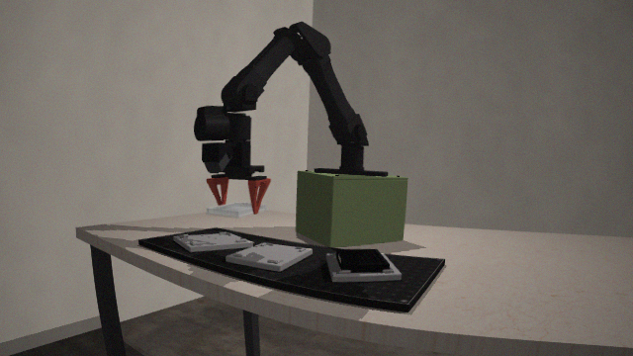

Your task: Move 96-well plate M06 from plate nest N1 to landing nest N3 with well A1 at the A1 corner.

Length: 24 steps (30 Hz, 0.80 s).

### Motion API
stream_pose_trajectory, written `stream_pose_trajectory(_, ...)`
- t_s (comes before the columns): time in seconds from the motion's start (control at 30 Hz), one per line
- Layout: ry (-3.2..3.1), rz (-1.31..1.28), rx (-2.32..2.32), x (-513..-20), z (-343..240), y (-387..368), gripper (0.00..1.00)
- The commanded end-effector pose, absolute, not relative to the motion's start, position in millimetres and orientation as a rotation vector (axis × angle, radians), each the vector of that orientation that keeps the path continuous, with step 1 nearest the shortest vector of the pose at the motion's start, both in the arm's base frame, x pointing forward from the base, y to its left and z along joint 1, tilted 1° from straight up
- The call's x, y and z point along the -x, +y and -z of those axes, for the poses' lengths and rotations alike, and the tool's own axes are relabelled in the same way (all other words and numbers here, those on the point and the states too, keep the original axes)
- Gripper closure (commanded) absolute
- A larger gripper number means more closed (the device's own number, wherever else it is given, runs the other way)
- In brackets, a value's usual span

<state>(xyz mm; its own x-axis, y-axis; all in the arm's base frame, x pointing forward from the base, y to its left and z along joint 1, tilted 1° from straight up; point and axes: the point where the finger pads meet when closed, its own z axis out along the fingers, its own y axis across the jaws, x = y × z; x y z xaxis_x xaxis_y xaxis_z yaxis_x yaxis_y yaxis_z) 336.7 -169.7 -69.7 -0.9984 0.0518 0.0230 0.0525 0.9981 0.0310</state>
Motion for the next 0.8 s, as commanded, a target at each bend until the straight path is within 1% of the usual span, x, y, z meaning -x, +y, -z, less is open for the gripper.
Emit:
stream_pose_trajectory(0.0, -3.178, 0.014, 0.084, -351.2, 54.6, -161.4, 1.0)
stream_pose_trajectory(0.27, -3.183, 0.011, 0.084, -357.1, 53.2, -142.7, 1.0)
stream_pose_trajectory(0.3, -3.201, 0.0, 0.084, -364.9, 48.8, -142.3, 1.0)
stream_pose_trajectory(0.37, -3.178, 0.014, 0.084, -357.1, 54.3, -132.1, 1.0)
stream_pose_trajectory(0.5, -3.192, 0.01, 0.084, -365.3, 50.9, -120.7, 1.0)
stream_pose_trajectory(0.6, -3.178, 0.017, 0.084, -361.8, 53.9, -109.1, 1.0)
stream_pose_trajectory(0.67, -3.195, 0.01, 0.084, -369.9, 50.0, -104.5, 1.0)
stream_pose_trajectory(0.77, -3.178, 0.017, 0.084, -365.1, 53.7, -92.8, 1.0)
